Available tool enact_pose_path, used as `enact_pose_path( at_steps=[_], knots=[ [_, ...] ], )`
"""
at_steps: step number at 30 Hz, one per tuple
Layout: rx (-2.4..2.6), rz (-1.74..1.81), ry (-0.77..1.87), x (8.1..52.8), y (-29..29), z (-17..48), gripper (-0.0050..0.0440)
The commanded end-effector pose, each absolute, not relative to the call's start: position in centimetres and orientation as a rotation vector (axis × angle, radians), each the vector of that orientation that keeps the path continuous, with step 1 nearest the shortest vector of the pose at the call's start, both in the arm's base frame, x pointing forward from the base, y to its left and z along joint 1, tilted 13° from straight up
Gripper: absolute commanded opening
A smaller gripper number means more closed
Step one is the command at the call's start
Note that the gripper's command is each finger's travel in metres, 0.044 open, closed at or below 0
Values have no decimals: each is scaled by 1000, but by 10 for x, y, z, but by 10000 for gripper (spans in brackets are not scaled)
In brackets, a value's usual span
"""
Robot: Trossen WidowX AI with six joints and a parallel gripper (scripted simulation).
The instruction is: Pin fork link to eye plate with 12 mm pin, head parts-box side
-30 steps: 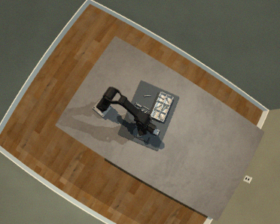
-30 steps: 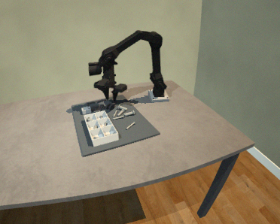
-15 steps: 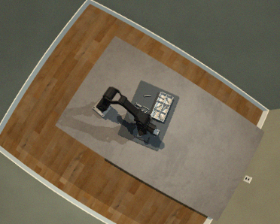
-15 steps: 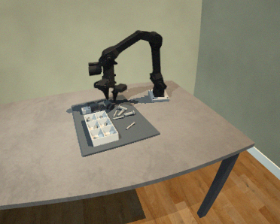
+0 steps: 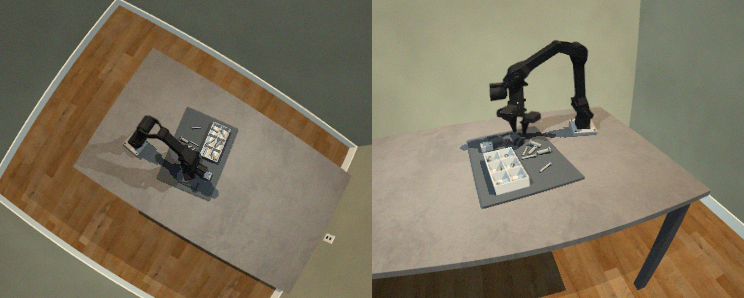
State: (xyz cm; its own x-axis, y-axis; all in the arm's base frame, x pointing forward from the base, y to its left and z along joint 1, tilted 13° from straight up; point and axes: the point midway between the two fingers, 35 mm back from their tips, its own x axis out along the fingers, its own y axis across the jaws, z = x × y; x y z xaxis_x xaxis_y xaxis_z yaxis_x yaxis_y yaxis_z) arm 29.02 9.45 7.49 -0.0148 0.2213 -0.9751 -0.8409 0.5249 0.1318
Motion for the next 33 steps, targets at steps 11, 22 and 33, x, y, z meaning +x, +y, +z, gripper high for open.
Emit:
enact_pose_path(
  at_steps=[11, 22, 33],
  knots=[
    [-606, 928, 1324, 290, 95, 73, 210],
    [-604, 928, 1328, 290, 97, 65, 210],
    [-604, 927, 1328, 289, 100, 52, 210]
  ],
)
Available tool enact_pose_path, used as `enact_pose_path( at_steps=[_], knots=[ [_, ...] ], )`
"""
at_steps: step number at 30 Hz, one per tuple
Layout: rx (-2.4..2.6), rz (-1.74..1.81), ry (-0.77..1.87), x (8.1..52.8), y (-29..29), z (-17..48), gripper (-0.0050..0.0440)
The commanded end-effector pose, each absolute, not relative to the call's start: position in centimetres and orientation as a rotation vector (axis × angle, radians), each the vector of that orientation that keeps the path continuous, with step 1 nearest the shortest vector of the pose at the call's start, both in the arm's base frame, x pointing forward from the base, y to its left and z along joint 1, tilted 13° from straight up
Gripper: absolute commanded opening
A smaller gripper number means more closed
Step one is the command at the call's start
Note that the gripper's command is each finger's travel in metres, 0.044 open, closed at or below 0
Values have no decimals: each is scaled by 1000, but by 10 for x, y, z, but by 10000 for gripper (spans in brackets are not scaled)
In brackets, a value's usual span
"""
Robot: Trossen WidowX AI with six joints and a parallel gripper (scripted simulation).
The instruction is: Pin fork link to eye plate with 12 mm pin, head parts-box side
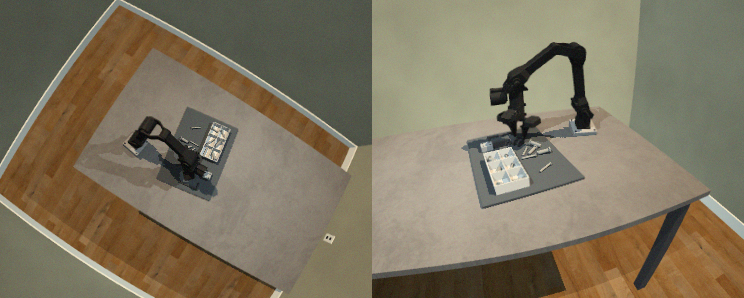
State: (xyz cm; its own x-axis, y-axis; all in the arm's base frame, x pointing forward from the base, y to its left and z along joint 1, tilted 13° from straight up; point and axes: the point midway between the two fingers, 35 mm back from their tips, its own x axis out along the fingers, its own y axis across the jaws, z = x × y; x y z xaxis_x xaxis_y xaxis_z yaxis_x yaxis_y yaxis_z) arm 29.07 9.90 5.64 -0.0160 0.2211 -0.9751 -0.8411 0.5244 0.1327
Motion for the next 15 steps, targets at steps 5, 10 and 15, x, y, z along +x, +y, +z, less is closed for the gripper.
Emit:
enact_pose_path(
  at_steps=[5, 10, 15],
  knots=[
    [-604, 927, 1328, 289, 101, 48, 210],
    [-604, 927, 1328, 289, 102, 42, 210],
    [-604, 927, 1328, 289, 103, 38, 210]
  ],
)
